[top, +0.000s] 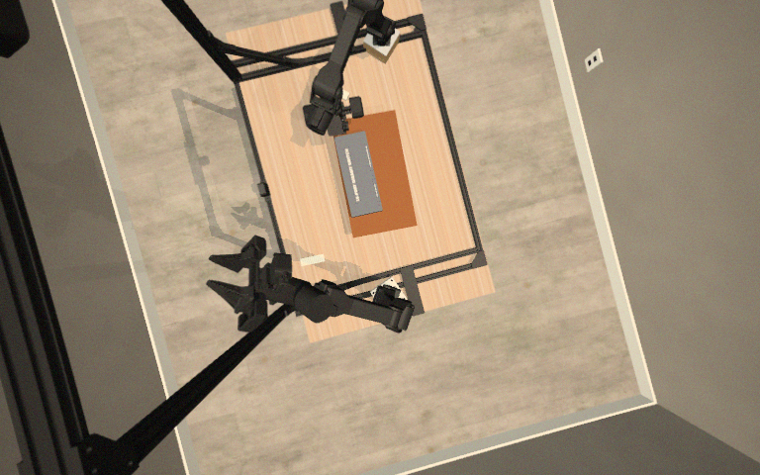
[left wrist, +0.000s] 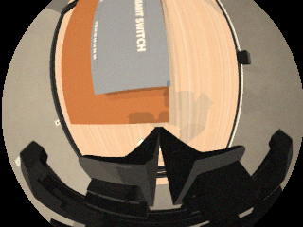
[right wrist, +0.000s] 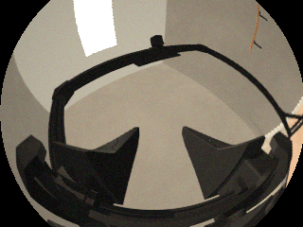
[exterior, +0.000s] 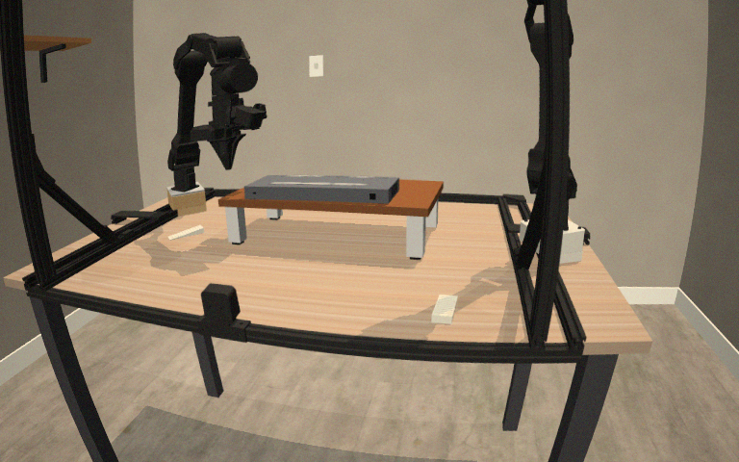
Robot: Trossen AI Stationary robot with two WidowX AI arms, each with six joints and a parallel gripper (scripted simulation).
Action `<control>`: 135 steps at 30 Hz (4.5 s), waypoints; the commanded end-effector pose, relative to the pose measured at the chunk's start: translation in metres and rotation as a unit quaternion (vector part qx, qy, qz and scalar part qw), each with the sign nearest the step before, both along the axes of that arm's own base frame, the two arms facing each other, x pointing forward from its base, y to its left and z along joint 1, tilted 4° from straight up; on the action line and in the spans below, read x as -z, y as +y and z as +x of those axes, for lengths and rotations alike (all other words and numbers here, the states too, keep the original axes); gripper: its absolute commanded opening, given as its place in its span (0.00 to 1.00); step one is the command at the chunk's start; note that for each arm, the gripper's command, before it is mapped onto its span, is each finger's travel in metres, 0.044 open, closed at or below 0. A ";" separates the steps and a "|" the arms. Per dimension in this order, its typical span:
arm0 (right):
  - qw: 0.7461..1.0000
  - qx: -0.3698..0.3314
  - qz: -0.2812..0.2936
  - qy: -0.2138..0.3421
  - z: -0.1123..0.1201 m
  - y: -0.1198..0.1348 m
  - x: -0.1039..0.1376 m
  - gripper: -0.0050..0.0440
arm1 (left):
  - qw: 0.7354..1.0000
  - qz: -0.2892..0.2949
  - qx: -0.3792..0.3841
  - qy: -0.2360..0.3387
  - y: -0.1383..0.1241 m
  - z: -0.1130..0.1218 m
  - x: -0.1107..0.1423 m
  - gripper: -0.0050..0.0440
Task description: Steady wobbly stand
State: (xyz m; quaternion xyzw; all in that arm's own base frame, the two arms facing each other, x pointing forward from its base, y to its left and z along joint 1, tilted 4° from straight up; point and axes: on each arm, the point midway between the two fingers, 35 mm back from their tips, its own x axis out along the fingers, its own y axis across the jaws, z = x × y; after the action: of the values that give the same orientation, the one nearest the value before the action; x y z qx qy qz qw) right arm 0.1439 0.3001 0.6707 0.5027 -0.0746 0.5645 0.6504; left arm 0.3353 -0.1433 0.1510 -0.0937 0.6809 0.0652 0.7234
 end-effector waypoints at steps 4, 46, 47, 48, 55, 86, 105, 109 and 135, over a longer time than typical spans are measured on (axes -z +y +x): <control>0.992 0.058 0.061 -0.091 -0.022 -0.047 -0.044 0.60 | 1.000 0.000 0.000 0.000 0.000 0.000 0.000 0.10; 0.810 0.373 0.318 -0.321 -0.136 -0.282 -0.133 0.60 | 1.000 0.000 0.000 0.000 0.000 0.000 0.000 0.10; 0.810 0.373 0.318 -0.321 -0.136 -0.282 -0.133 0.60 | 1.000 0.000 0.000 0.000 0.000 0.000 0.000 0.10; 0.810 0.373 0.318 -0.321 -0.136 -0.282 -0.133 0.60 | 1.000 0.000 0.000 0.000 0.000 0.000 0.000 0.10; 0.909 0.238 0.215 -0.266 -0.090 -0.189 -0.117 0.60 | 1.000 0.000 0.000 0.000 0.000 0.000 0.000 0.10; 0.996 -0.025 -0.060 0.064 0.016 0.045 0.042 0.60 | 1.000 0.000 0.000 0.000 0.000 0.000 0.000 0.10; 0.909 -0.090 -0.198 0.355 0.053 0.125 0.210 0.60 | 1.000 0.000 0.000 0.000 0.000 0.000 0.000 0.10; 0.858 -0.087 -0.230 0.451 0.059 0.136 0.268 0.60 | 1.000 0.000 0.000 0.000 0.000 0.000 0.000 0.10; 0.655 0.007 -0.274 0.705 0.054 0.120 0.441 0.60 | 1.000 0.000 0.000 0.000 0.000 0.000 0.000 0.10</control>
State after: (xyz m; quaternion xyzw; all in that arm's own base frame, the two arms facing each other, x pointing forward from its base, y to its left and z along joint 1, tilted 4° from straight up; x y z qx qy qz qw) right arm 0.1994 0.4226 0.2358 0.5488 0.5576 0.0447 0.6212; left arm 0.3353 -0.1433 0.1510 -0.0936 0.6809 0.0652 0.7234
